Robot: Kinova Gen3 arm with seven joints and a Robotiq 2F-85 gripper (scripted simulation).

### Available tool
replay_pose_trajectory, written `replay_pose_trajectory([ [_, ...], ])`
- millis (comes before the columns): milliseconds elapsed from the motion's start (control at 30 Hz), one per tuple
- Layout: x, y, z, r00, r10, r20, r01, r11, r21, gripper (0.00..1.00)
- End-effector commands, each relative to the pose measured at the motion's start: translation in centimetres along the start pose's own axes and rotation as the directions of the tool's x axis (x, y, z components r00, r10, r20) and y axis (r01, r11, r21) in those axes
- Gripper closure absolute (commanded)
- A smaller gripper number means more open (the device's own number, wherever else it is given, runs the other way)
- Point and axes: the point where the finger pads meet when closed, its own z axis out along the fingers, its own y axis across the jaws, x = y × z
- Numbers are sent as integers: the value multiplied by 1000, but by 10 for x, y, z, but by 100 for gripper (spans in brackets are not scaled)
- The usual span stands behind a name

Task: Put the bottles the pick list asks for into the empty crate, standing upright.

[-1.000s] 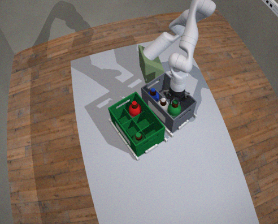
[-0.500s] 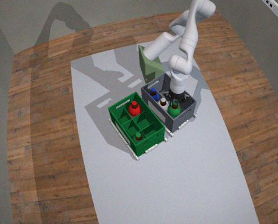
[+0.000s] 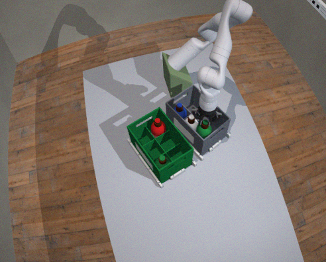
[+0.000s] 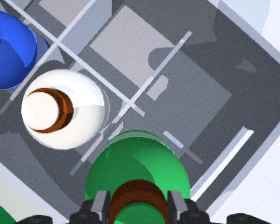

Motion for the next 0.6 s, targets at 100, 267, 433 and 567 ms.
replay_pose_trajectory([
  [100,-1,0,5,1000,0,2,0,1000,0,90],
  [267,-1,0,9,1000,0,2,0,1000,0,90],
  [433,-1,0,13,1000,0,2,0,1000,0,90],
  [567,-1,0,17,1000,0,2,0,1000,0,90],
])
